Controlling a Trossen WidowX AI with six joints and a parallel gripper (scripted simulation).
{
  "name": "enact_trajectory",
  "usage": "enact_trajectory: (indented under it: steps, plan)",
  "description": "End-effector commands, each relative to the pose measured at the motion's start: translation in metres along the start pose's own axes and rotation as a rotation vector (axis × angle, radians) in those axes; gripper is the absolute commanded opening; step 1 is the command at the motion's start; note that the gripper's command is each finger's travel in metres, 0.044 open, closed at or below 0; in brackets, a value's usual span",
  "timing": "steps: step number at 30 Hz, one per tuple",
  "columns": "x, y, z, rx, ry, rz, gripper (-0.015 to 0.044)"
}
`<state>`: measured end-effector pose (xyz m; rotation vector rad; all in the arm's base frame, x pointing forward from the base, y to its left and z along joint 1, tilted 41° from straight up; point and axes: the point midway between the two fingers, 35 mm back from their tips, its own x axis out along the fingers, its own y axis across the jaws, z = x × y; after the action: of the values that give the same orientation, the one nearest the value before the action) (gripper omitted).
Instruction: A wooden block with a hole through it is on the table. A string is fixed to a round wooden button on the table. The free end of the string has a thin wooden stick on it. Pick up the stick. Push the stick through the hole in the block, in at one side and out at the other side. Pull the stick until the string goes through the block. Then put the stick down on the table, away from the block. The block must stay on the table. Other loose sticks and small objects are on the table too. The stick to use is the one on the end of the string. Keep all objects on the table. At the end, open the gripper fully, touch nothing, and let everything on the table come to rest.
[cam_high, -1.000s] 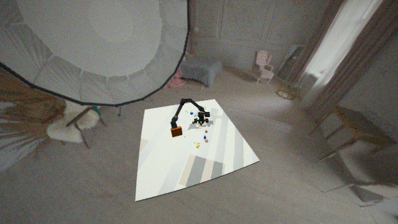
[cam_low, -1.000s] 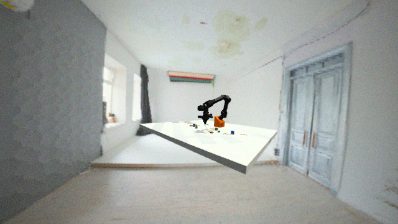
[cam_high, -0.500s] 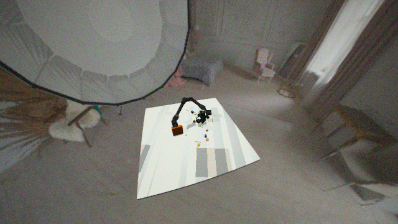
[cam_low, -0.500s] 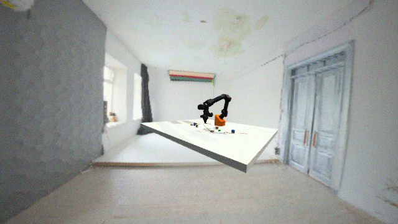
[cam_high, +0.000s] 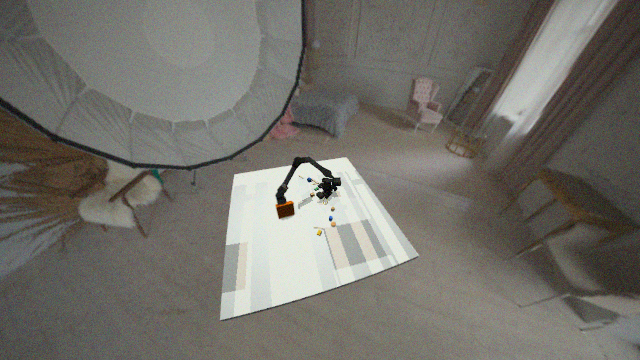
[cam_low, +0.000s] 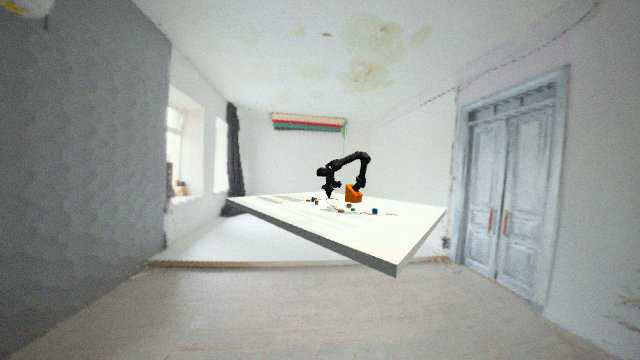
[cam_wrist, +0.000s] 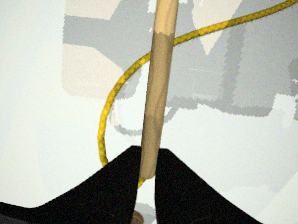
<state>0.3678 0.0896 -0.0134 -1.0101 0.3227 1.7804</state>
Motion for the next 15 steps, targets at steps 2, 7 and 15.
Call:
enact_trajectory:
  steps: [2,7,15]
  plan:
    - [-0.002,-0.001,-0.007,-0.003,0.003,-0.005,0.0000]
    - [-0.002,-0.002,-0.013,-0.001,0.004,-0.006,0.0000]
    - [-0.002,-0.002,-0.024,-0.001,0.005,-0.006,0.0000]
